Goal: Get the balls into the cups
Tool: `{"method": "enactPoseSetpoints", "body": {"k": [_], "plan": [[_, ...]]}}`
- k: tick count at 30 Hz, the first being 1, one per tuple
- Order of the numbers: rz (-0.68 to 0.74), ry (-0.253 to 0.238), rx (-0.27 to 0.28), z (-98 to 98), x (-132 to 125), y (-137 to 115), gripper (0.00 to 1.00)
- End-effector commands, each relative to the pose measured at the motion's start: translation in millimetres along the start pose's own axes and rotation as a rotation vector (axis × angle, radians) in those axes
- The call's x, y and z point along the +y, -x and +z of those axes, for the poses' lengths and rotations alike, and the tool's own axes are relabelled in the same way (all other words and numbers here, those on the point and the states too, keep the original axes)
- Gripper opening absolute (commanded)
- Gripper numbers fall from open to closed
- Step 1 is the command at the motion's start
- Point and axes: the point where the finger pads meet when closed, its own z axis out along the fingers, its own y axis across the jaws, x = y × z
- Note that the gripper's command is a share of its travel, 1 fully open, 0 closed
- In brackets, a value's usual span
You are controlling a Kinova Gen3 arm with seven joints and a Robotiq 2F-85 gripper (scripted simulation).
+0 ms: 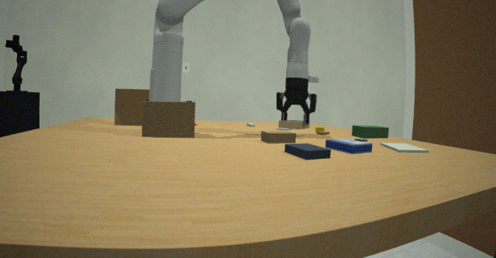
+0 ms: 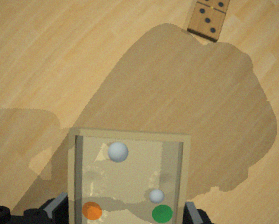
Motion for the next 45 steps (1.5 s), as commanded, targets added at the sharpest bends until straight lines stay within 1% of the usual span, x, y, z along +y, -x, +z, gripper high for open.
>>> {"method": "enactPoseSetpoints", "body": {"k": [1,11,21,45], "plan": [[-0.002,0.007,0.009,-9.2,1,-3,0.74],[-0.002,0.007,0.009,-28.4,1,-3,0.74],[-0.002,0.007,0.009,-37.6,1,-3,0.74],[-0.002,0.007,0.009,-40.6,1,-3,0.74]]}}
